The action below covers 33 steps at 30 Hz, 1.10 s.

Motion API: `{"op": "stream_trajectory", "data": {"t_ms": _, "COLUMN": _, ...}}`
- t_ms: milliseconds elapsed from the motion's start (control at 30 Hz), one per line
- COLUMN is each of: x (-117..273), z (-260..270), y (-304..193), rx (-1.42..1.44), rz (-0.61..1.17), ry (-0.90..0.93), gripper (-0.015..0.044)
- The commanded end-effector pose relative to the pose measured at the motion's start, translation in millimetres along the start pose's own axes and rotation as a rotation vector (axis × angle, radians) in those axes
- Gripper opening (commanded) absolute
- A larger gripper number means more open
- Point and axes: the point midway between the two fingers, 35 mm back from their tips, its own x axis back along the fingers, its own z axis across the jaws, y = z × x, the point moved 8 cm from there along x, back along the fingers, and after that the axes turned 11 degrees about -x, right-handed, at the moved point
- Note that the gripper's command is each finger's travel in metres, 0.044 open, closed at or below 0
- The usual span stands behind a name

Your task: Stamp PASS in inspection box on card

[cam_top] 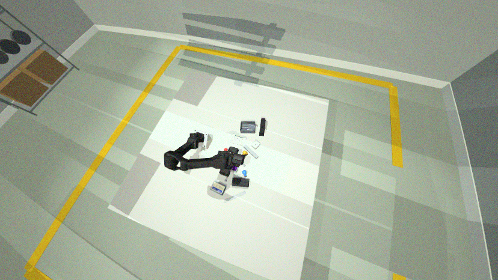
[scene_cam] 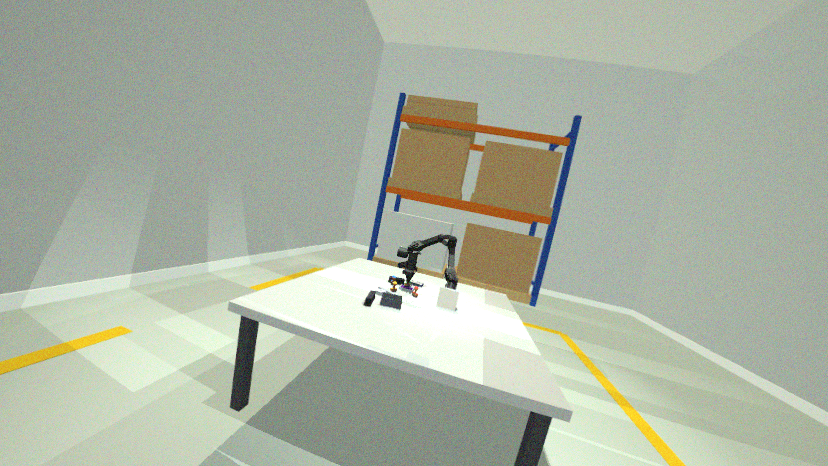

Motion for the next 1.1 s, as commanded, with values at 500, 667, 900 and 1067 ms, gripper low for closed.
{"op": "stream_trajectory", "data": {"t_ms": 500, "x": 31.5, "z": 0.0, "y": 1.6, "rx": -0.009, "rz": -0.007, "ry": 0.003, "gripper": 0.0000}}
{"op": "stream_trajectory", "data": {"t_ms": 667, "x": 39.6, "z": -0.2, "y": 1.2, "rx": -0.009, "rz": -0.007, "ry": 0.003, "gripper": 0.0000}}
{"op": "stream_trajectory", "data": {"t_ms": 900, "x": 46.9, "z": 0.7, "y": 0.7, "rx": -0.012, "rz": -0.007, "ry": 0.003, "gripper": 0.0000}}
{"op": "stream_trajectory", "data": {"t_ms": 1067, "x": 48.6, "z": 28.4, "y": 0.1, "rx": -0.083, "rz": -0.008, "ry": 0.017, "gripper": 0.0000}}
